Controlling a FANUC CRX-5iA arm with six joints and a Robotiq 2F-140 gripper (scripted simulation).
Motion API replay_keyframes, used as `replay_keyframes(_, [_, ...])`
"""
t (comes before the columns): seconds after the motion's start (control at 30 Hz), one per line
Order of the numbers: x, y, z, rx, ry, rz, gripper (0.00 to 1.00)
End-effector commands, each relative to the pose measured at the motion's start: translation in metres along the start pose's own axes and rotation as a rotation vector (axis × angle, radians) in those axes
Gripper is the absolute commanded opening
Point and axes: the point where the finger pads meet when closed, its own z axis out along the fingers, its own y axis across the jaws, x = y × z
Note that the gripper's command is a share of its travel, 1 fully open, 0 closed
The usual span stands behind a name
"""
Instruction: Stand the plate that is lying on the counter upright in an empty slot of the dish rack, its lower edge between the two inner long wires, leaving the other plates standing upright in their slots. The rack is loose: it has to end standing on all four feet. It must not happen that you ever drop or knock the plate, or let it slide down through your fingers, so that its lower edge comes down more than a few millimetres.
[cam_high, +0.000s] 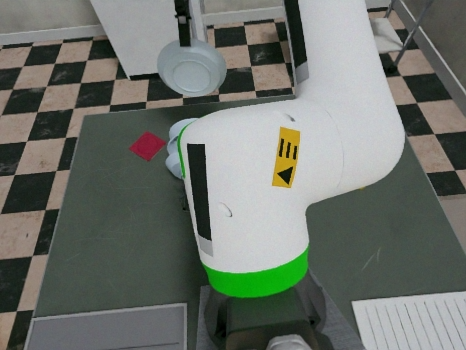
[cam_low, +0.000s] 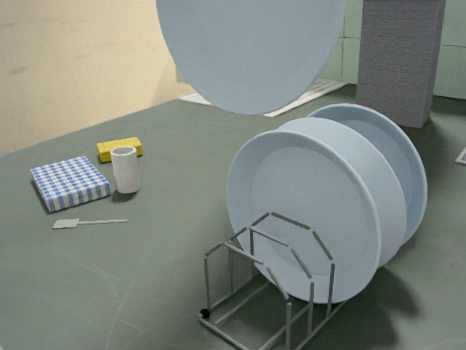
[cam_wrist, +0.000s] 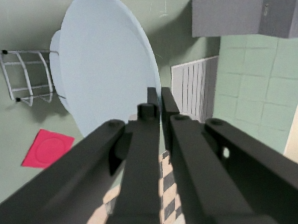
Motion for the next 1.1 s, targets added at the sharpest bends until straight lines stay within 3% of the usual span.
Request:
replay_keyframes(0.0, [-0.006,-0.003,-0.006,-0.016,-0.001,0.001,0.10])
replay_keyframes(1.07, [-0.018,-0.009,-0.014,-0.041,-0.001,0.002,0.10])
